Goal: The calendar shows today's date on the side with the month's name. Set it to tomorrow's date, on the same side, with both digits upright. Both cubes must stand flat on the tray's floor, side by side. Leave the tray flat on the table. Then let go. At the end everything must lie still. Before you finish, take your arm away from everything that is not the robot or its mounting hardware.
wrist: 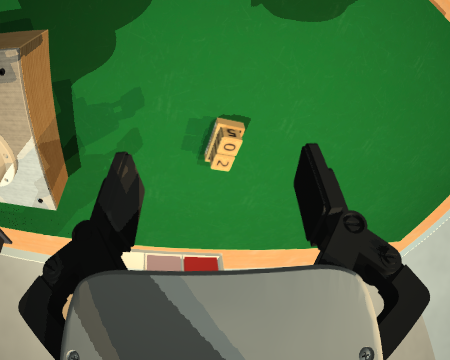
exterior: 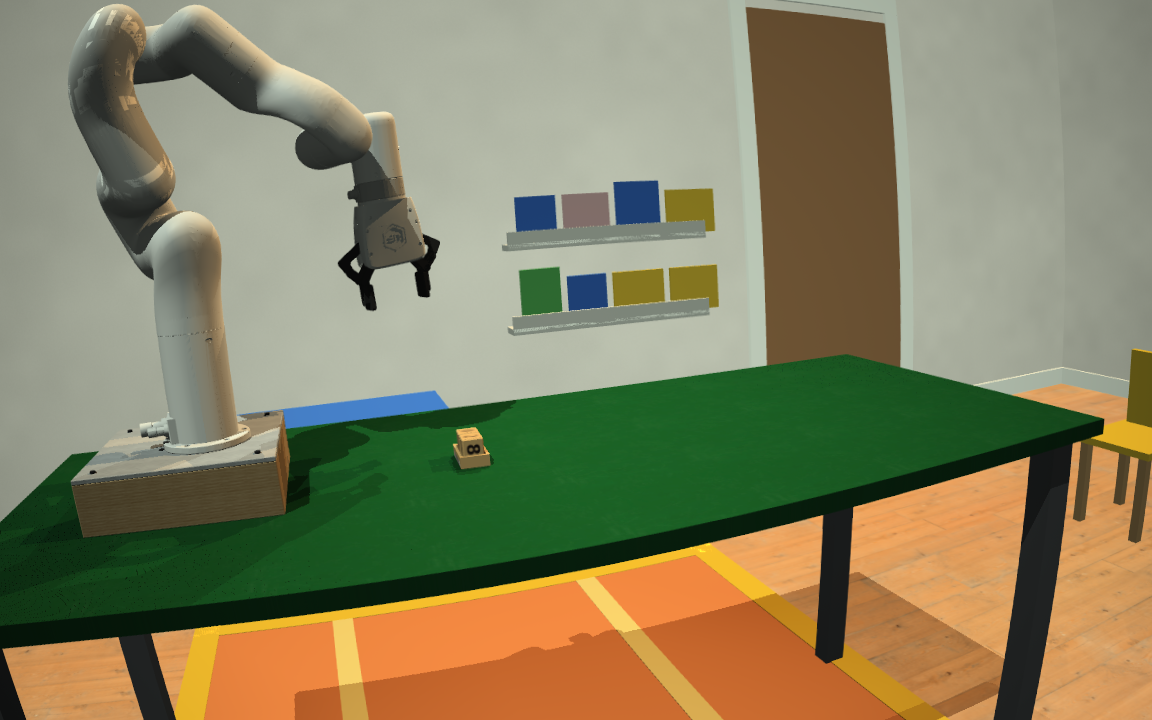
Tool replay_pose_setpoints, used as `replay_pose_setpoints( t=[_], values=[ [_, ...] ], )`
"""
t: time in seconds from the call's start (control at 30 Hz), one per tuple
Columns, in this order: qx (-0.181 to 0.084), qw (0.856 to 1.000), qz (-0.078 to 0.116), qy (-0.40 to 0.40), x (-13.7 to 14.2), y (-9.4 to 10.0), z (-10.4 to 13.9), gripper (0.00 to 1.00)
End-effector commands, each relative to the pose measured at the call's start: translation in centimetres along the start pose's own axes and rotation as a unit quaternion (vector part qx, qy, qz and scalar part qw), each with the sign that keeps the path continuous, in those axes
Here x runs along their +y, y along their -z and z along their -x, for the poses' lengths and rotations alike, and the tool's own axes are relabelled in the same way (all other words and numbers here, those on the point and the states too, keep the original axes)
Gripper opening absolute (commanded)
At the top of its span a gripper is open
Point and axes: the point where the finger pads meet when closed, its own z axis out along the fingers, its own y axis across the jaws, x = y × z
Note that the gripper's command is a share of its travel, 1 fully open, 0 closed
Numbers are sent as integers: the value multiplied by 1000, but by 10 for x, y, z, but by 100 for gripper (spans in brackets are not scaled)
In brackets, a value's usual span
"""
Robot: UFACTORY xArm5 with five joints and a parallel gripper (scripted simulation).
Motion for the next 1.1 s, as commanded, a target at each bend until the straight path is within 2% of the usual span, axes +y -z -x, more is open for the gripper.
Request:
replay_pose_setpoints(
  t=[0.0,0.03,0.17,0.2,0.27,0.3,0.37,0.4,0.47,0.5,0.53,0.6,1.07],
  values=[
    [-6,999,-9,-39,19,-21,35,100],
    [-9,997,-18,-69,23,-35,62,100],
    [-9,997,-18,-69,23,-35,62,100],
    [-12,995,-25,-97,24,-47,88,100],
    [-12,995,-25,-97,24,-47,88,100],
    [-13,992,-32,-120,22,-58,110,100],
    [-13,992,-32,-120,22,-58,110,100],
    [-14,989,-37,-140,20,-67,128,100],
    [-14,989,-37,-140,20,-67,128,100],
    [-15,987,-41,-155,17,-74,142,100],
    [-15,987,-41,-155,17,-74,142,100],
    [-15,984,-45,-170,14,-82,156,100],
    [-15,984,-46,-173,13,-83,159,100]
  ],
)
